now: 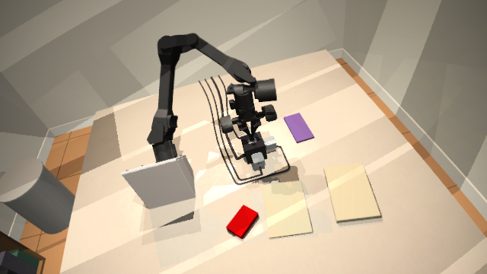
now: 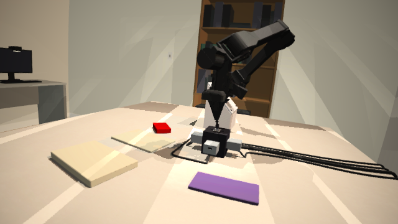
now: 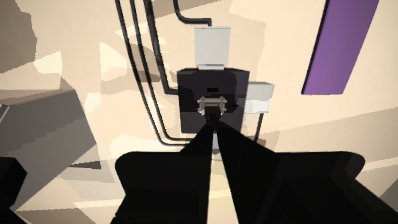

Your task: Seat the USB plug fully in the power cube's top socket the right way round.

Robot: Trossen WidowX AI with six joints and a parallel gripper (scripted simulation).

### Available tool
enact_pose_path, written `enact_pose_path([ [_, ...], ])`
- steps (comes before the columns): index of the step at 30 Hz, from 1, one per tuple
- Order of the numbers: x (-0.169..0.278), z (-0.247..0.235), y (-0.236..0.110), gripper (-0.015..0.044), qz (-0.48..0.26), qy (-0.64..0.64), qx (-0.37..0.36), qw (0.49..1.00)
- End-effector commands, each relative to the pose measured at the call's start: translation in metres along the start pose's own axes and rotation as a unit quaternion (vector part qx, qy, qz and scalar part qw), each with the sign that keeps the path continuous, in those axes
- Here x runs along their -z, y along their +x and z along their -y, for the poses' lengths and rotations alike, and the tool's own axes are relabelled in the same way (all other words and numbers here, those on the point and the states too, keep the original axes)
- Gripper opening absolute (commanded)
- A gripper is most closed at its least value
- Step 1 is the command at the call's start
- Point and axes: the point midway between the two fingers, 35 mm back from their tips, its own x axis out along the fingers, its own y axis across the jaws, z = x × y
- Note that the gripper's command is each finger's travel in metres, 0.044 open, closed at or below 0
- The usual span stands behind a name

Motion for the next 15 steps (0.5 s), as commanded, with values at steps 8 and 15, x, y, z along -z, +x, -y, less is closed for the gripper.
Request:
enact_pose_path([
  [8, -0.0001, 0.0016, -0.0087, 0.0000, -0.001, -0.003, 0.002, 1.000],
  [15, 0.0000, 0.0016, -0.0134, 0.0000, -0.001, -0.003, 0.002, 1.000],
])
